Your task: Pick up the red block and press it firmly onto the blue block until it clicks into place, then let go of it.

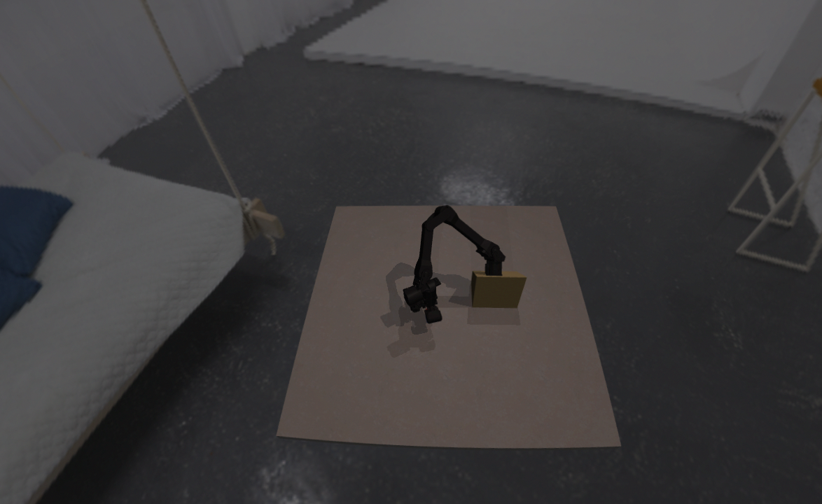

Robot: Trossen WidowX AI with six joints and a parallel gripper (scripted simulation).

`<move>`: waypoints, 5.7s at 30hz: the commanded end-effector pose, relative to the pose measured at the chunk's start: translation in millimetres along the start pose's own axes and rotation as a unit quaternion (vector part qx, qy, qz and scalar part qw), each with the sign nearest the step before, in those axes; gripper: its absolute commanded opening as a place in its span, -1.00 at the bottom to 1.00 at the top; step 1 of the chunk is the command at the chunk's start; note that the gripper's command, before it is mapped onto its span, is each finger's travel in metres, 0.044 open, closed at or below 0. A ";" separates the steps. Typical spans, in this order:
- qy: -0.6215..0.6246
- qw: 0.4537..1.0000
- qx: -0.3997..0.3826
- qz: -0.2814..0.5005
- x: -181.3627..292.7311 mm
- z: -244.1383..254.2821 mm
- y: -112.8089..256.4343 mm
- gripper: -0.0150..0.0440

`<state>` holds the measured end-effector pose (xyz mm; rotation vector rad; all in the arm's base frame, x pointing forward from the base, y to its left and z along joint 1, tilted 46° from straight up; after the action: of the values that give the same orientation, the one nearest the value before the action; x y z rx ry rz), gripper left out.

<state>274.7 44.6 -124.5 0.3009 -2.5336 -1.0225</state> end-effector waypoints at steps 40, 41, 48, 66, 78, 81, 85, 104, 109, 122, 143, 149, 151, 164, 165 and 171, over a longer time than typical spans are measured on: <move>-0.008 1.000 -0.002 -0.001 -1.6 -1.1 -30.4 -0.49; -0.008 1.000 -0.002 -0.001 -1.6 -1.1 -30.4 -0.49; -0.008 1.000 -0.002 -0.001 -1.5 -1.1 -30.5 -0.49; -0.008 1.000 -0.002 -0.001 -1.6 -1.0 -30.6 -0.49; -0.008 1.000 -0.002 -0.001 -1.6 -1.0 -30.6 -0.49; -0.008 1.000 -0.002 -0.001 -1.6 -1.0 -30.6 -0.49; -0.008 1.000 -0.002 -0.001 -1.6 -1.0 -30.6 -0.49; -0.008 1.000 -0.002 -0.001 -1.6 -1.0 -30.6 -0.49; -0.008 1.000 -0.002 -0.001 -1.6 -1.0 -30.6 -0.49; -0.008 1.000 -0.002 -0.001 -1.6 -1.1 -30.7 -0.49; -0.008 1.000 -0.002 -0.001 -1.7 -1.1 -30.6 -0.49; -0.008 1.000 -0.002 -0.001 -1.8 -1.2 -30.6 -0.49; -0.008 1.000 -0.002 -0.001 -1.8 -1.2 -30.6 -0.49; -0.009 1.000 -0.004 -0.004 -3.4 -1.3 -31.0 -0.49; -0.009 1.000 -0.004 -0.004 -3.4 -1.3 -31.0 -0.49; -0.009 1.000 -0.004 -0.004 -3.4 -1.3 -31.0 -0.22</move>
<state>280.0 23.1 -146.7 0.3025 -2.5451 -1.0411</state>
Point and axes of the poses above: the point midway between the two fingers, 35 mm back from their tips, its own y axis back along the fingers, its own z axis across the jaws, x = y × z, the point moved 3 cm from there along y, back along the fingers, and after that the axes turned 8 degrees about y, right-handed, at the moved point
